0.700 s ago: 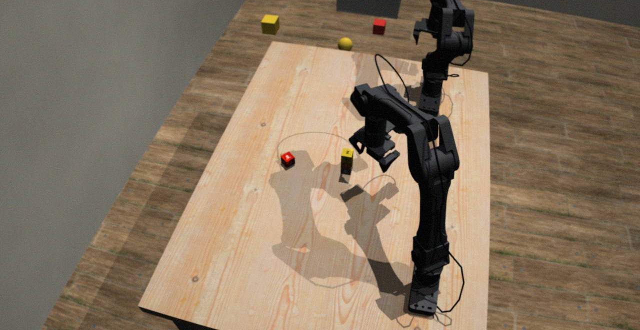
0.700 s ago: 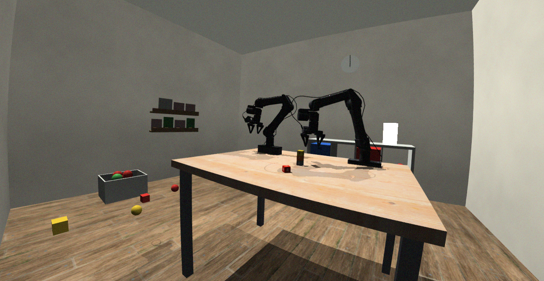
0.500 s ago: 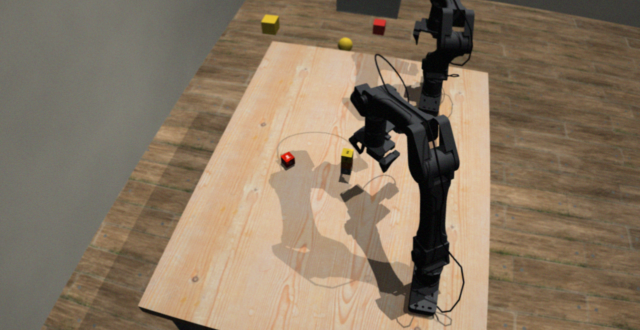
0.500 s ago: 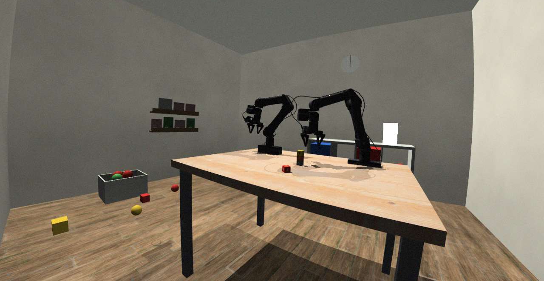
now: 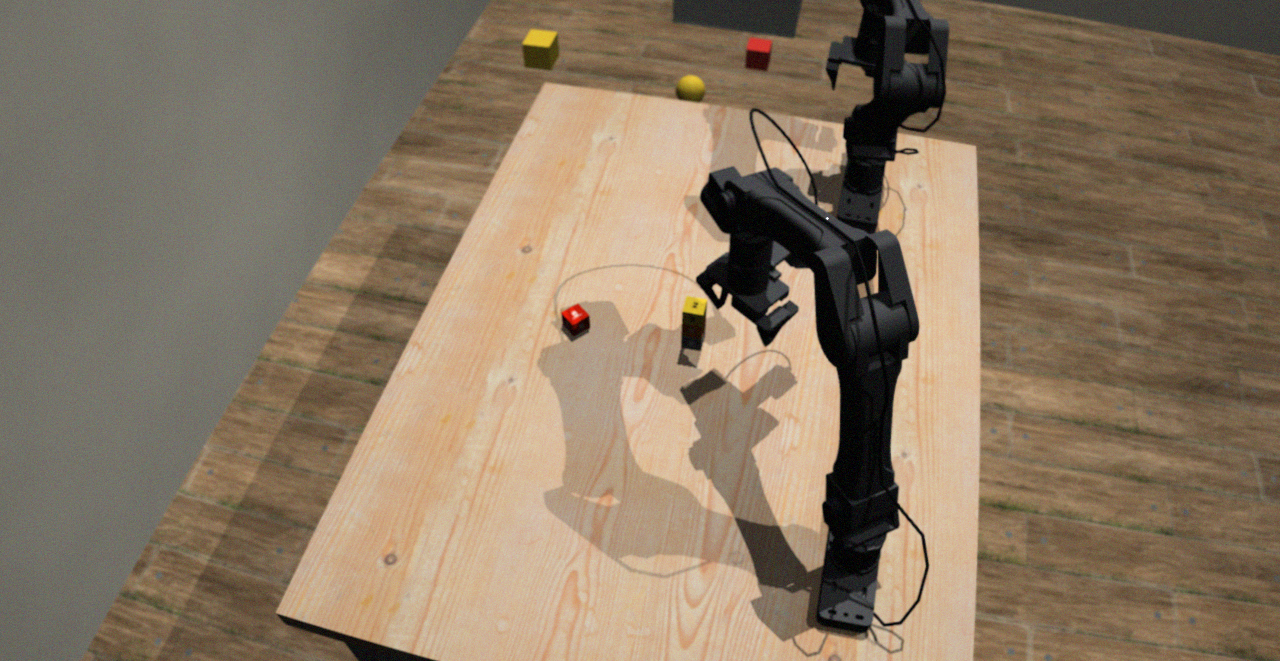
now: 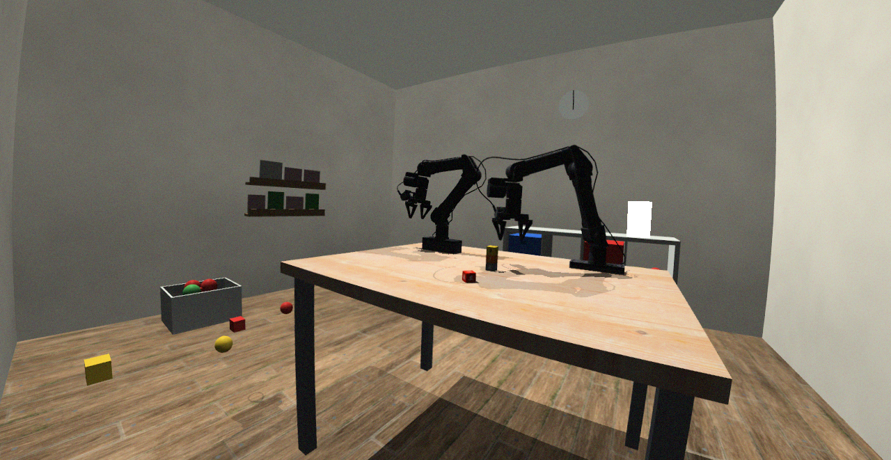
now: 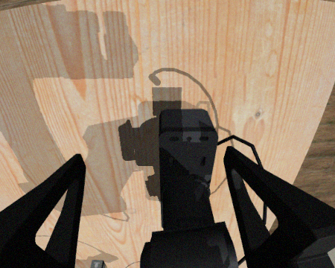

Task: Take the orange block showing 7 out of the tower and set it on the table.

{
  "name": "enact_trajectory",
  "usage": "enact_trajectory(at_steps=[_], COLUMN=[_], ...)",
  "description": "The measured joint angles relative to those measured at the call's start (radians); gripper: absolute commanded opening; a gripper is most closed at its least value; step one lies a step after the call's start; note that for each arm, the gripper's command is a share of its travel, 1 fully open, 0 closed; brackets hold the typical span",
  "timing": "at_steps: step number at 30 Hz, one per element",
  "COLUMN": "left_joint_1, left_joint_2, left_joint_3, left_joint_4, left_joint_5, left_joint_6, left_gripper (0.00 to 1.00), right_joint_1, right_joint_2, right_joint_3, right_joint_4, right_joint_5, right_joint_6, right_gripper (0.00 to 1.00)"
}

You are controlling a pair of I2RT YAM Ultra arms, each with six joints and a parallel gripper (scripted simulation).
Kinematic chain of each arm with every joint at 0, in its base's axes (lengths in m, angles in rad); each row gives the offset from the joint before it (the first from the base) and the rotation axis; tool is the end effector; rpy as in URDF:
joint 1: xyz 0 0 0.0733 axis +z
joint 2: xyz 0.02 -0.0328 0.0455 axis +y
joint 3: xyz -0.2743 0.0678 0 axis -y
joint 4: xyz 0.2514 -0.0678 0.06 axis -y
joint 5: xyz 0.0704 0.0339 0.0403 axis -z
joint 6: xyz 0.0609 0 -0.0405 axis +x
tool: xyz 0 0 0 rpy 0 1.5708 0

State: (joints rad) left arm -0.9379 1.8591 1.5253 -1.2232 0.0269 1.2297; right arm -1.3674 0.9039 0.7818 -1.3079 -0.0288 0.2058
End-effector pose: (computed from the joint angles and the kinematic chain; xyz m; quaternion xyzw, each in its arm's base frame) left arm 0.2106 -0.2880 0.2248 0.8837 0.4678 -0.0123 0.0088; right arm 0.0281 -0.1222 0.2333 0.7054 0.7052 -0.0266 0.0667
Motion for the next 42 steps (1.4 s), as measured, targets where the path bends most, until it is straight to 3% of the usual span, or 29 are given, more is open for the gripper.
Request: enact_trajectory(at_steps=[4, 16, 27, 42], left_joint_1=[-0.018, -0.227, -0.372, -0.421], left_joint_2=[0.0, 0.0, 0.018, 0.024], left_joint_3=[0.0, -0.081, -0.248, -0.417], left_joint_4=[0.021, 0.159, 0.366, 0.628], left_joint_5=[-0.083, -0.458, -0.78, -0.971], left_joint_6=[0.016, 0.114, 0.255, 0.444], left_gripper=[1.0, 1.0, 1.0, 1.0], right_joint_1=[0.033, 0.308, 0.723, 1.238], right_joint_2=[0.0, -0.056, -0.156, -0.269], right_joint_3=[0.0, 0.0, 0.035, 0.069], right_joint_4=[0.006, 0.046, 0.103, 0.187], right_joint_5=[-0.005, -0.053, -0.124, -0.205], right_joint_6=[-0.009, -0.06, -0.137, -0.213], right_gripper=[1.0, 1.0, 1.0, 1.0])
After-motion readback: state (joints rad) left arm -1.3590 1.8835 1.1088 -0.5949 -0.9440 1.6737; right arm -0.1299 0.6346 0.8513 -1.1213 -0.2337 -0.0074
